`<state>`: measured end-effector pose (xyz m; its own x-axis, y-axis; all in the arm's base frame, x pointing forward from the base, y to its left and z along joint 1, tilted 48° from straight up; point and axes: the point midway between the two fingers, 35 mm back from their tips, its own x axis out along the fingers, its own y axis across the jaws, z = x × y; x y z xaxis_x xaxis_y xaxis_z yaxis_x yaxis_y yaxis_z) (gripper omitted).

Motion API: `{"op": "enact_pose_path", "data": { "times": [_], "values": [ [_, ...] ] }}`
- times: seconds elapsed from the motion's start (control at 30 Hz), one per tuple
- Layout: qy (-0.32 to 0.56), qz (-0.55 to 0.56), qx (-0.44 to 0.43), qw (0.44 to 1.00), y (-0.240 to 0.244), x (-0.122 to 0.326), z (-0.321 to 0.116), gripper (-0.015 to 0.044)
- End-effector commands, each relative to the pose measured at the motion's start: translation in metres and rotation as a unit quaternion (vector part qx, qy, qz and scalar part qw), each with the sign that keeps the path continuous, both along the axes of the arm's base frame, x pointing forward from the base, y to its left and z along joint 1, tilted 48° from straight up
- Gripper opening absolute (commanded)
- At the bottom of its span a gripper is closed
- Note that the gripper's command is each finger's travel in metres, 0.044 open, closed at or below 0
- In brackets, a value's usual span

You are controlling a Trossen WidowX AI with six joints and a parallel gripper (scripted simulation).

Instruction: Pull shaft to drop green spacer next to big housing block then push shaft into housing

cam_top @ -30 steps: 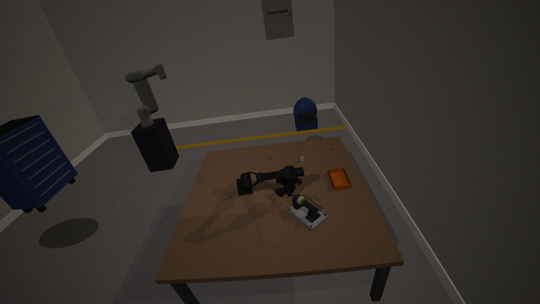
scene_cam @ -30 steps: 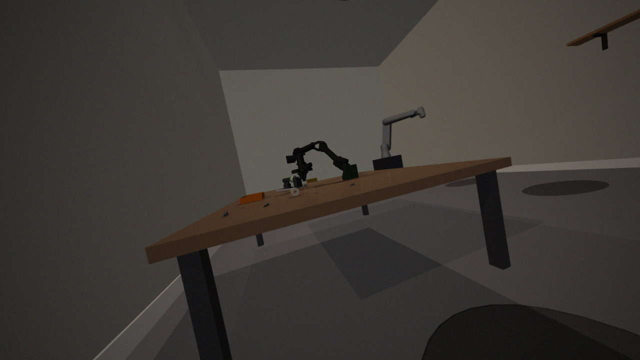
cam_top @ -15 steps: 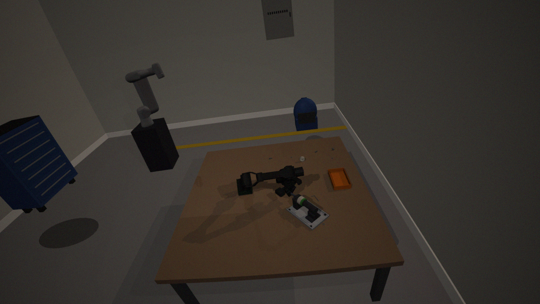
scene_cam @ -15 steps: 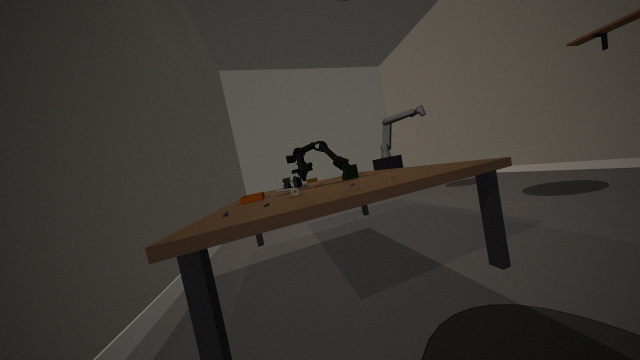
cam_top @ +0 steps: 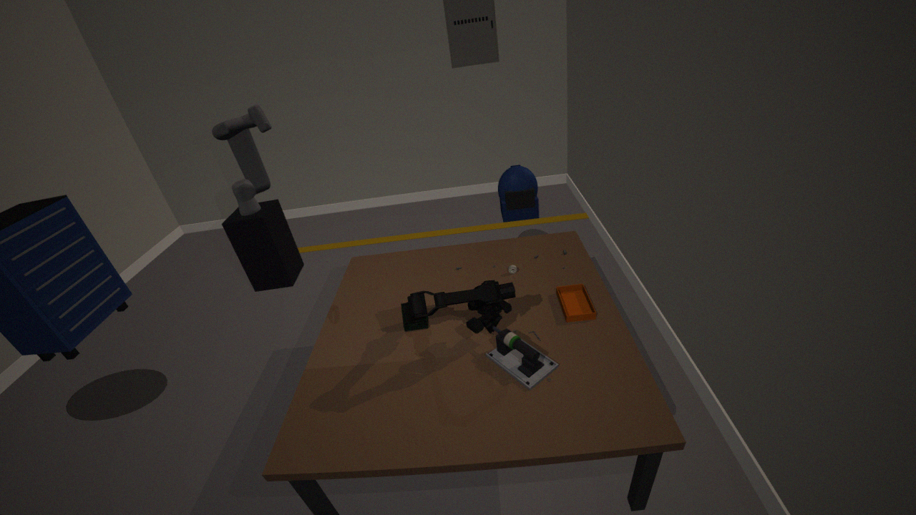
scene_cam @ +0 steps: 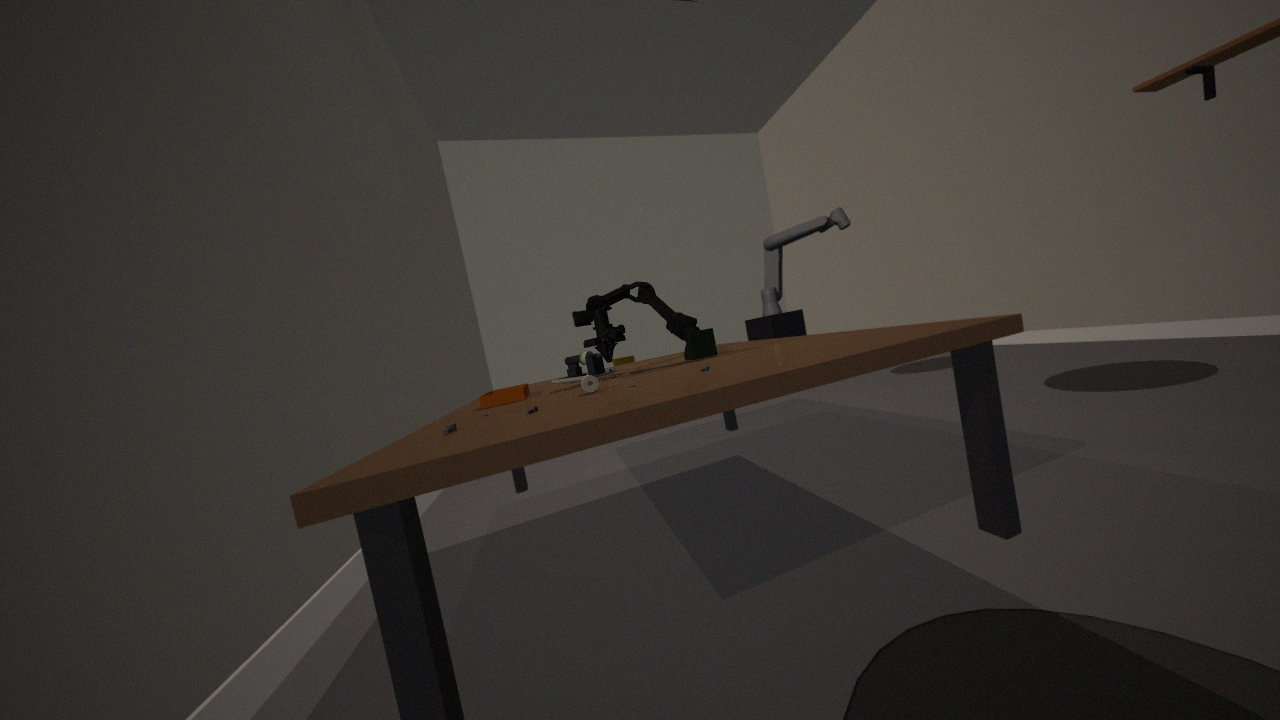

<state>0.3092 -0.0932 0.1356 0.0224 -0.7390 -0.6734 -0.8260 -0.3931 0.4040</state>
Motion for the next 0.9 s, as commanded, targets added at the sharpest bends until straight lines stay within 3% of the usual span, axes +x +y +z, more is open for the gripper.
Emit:
{"op": "enact_pose_path", "data": {
  "times": [0.0,0.87],
  "values": [
    [-0.001,-0.001,0.001,1.000,0.0006,-0.0005,-0.0005,0.0000],
    [-0.001,-0.001,0.001,1.000,0.0019,-0.0018,-0.0019,0.0000]
  ]
}}
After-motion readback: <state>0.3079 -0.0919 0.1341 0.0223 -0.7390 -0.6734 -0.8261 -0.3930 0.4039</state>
